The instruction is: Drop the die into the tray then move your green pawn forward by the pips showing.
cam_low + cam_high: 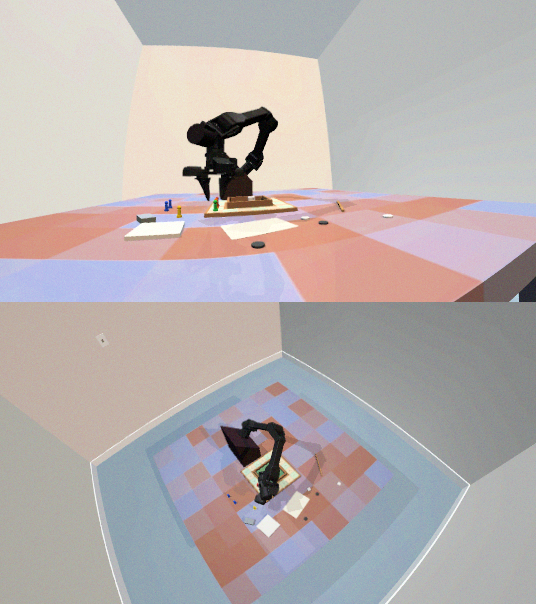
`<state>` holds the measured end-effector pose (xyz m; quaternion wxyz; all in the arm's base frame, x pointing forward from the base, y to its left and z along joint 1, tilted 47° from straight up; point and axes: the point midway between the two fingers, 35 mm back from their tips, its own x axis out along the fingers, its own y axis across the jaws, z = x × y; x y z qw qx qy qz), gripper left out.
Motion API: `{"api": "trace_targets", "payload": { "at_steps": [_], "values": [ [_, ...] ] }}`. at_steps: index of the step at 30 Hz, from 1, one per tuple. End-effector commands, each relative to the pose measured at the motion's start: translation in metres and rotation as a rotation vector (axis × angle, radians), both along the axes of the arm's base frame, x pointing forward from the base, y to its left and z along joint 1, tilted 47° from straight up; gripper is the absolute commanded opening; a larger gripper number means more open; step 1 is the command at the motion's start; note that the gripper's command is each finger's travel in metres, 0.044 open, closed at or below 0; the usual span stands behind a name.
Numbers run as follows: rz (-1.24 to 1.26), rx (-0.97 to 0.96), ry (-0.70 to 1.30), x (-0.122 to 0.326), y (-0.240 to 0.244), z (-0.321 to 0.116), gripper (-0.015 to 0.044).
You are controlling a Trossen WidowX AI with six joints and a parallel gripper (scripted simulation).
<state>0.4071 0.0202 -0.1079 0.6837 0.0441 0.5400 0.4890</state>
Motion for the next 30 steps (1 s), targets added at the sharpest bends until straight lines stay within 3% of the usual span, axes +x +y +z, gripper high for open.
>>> {"api": "trace_targets", "payload": {
  "at_steps": [1,13,18,30],
  "values": [
    [-0.006,0.007,0.012,-0.003,0.006,-0.006,0.0200],
    [-0.006,0.008,0.013,-0.005,0.018,-0.018,0.0200],
    [-0.006,0.008,0.013,-0.005,0.018,-0.018,0.0069],
    [-0.006,0.007,0.012,-0.004,0.014,-0.014,0.0000]
  ]
}}
